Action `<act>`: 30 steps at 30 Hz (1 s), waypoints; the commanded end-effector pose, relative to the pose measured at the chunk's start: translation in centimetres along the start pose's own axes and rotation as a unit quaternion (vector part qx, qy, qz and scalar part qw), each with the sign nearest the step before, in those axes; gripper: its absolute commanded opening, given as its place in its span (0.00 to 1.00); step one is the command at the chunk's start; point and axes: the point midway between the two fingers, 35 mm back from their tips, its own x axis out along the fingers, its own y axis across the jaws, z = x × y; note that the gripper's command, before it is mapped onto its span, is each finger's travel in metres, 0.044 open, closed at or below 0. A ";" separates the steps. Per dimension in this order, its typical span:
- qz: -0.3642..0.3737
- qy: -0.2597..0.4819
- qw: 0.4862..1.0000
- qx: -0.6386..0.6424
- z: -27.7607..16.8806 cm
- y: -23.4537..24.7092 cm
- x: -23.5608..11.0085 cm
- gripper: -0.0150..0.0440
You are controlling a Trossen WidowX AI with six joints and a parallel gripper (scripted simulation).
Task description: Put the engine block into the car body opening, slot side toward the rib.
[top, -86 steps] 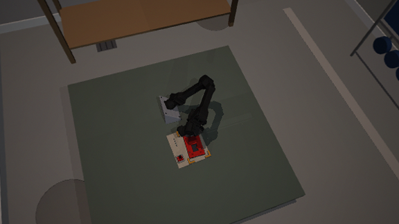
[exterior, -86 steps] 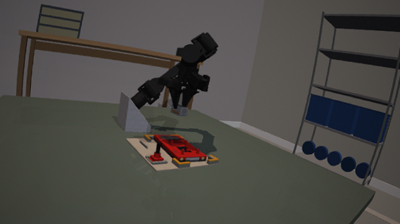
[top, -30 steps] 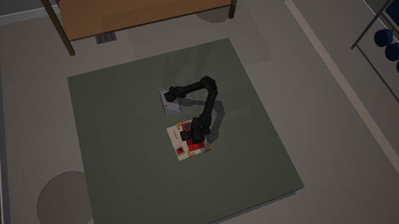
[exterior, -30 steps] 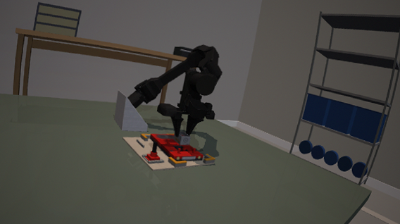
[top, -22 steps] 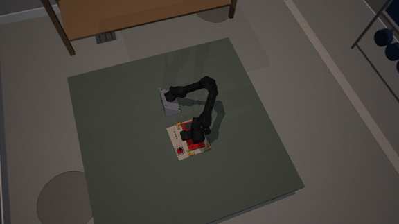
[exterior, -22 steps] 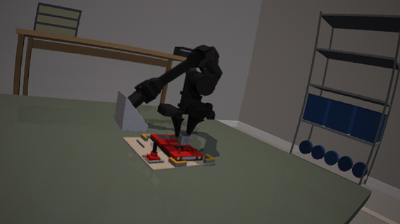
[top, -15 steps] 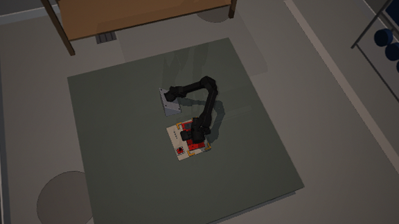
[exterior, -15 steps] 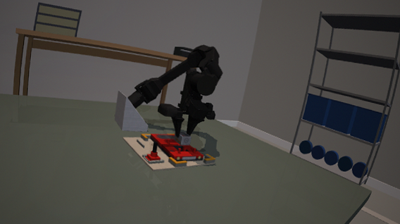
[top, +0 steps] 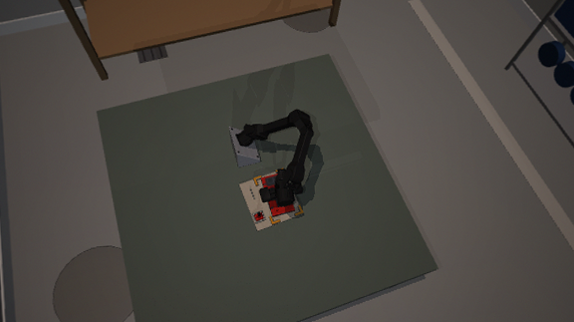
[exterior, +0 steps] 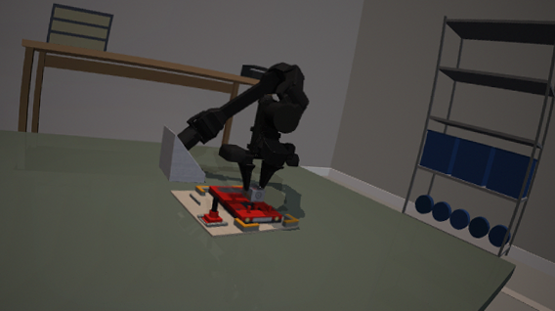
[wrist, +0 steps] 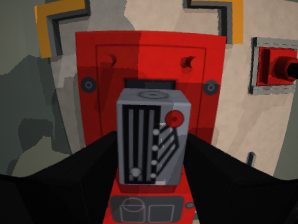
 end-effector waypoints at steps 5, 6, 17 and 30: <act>0.002 -0.001 1.000 -0.007 0.0 0.0 0.3 0.52; 0.002 -0.001 1.000 -0.009 0.0 0.0 0.3 0.52; 0.002 -0.001 1.000 -0.011 0.0 0.1 0.6 0.52; 0.002 -0.001 1.000 -0.004 0.0 0.1 0.9 0.52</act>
